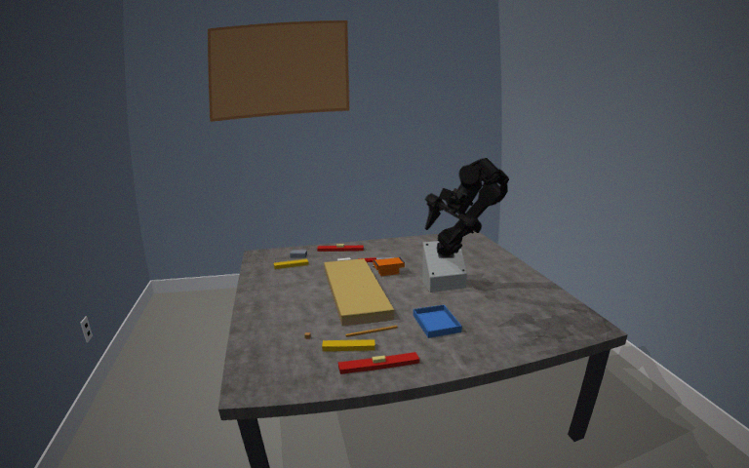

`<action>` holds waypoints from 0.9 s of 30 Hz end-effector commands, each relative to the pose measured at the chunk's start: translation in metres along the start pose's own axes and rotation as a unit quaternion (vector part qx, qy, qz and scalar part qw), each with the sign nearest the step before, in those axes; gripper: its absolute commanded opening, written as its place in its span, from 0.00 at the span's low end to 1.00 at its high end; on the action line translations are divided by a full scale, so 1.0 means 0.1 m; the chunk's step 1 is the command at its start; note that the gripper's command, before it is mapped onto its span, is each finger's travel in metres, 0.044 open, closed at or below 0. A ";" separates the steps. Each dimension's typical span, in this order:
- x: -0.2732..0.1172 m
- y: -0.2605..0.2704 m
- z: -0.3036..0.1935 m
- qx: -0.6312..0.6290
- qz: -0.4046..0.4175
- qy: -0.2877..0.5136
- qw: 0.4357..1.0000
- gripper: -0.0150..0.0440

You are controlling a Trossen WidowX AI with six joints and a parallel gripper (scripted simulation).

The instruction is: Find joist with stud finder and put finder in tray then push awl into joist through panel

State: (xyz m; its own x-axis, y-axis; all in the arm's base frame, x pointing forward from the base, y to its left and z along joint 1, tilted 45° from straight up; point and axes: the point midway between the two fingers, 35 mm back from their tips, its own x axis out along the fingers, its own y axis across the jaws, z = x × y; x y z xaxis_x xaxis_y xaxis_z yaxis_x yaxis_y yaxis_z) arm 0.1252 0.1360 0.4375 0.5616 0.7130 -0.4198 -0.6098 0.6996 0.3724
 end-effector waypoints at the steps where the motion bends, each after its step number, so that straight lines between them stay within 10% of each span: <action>1: 0.51 -0.44 -0.03 0.003 -0.058 0.052 0.997 1.00; 8: 1.23 -1.39 -0.20 0.014 -0.127 0.150 0.980 1.00; 27: 1.65 -3.70 -1.82 0.127 -0.134 0.352 0.917 1.00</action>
State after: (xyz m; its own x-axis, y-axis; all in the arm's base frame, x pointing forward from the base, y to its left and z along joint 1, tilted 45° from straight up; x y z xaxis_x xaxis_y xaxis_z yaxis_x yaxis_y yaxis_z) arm 0.3476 0.0135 0.1251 0.1964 0.3480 -0.9167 -0.3229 0.9057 0.2747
